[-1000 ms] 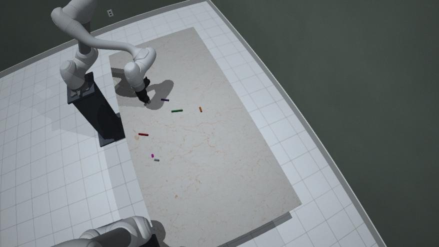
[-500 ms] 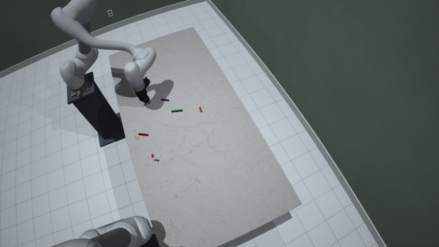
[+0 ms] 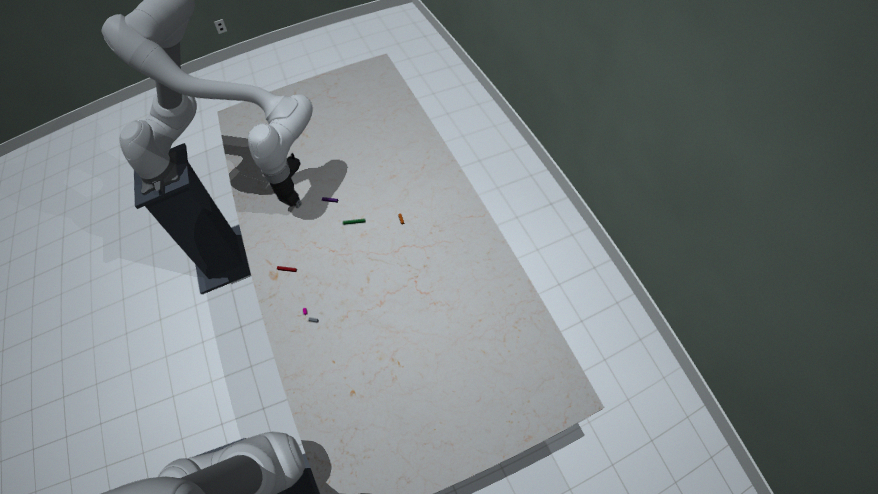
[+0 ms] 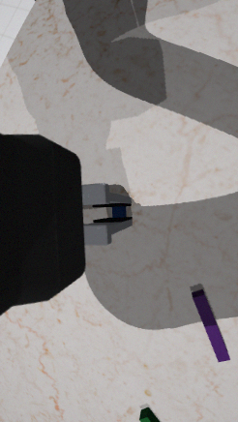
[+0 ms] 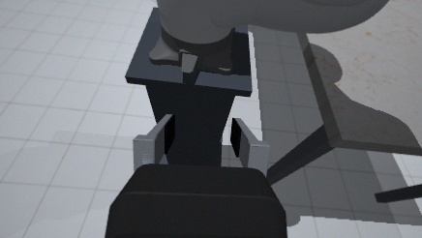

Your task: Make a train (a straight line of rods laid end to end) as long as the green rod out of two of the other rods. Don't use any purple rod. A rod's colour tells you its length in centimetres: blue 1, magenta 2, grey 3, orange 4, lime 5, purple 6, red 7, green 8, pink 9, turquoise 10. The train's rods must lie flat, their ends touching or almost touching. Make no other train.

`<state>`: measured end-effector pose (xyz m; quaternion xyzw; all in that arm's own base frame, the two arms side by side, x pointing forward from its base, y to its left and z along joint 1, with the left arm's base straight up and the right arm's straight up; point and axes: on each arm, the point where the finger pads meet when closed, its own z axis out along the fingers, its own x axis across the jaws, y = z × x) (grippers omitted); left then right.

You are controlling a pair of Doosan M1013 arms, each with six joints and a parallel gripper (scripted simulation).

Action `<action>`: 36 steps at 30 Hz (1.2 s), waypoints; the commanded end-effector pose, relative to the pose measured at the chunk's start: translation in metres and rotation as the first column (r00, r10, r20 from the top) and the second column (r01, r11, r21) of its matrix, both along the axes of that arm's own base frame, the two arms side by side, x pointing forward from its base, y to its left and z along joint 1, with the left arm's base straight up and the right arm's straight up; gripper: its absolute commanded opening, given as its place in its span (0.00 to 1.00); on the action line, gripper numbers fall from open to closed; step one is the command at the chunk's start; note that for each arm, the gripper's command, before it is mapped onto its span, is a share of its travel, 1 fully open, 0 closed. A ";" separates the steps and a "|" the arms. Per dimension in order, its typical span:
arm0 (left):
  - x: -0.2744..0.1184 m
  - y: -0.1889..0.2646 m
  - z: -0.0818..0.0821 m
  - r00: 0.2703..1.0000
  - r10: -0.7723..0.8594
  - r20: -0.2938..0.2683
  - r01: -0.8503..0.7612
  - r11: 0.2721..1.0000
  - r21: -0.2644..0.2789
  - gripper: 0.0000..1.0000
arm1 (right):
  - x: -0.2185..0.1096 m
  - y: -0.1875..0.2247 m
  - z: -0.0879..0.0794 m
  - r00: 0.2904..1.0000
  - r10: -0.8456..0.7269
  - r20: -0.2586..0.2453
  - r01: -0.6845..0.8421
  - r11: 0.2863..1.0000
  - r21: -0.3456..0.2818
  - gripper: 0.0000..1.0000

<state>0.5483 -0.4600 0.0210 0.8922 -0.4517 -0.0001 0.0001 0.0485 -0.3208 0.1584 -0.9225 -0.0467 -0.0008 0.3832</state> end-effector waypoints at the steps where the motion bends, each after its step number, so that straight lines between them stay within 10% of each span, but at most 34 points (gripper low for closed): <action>1: 0.000 0.000 0.001 1.000 0.000 0.001 0.000 1.000 -0.001 0.24 | 0.000 0.000 0.000 1.000 0.000 0.000 0.000 1.000 -0.001 1.00; 16: 0.000 0.000 0.001 1.000 0.000 0.001 0.000 1.000 -0.001 0.54 | 0.000 0.000 0.000 1.000 0.000 0.000 0.000 1.000 -0.001 1.00; 36: 0.000 0.000 0.018 1.000 0.000 0.001 0.000 1.000 -0.001 0.54 | 0.000 0.000 0.000 1.000 0.000 0.000 0.000 1.000 -0.001 1.00</action>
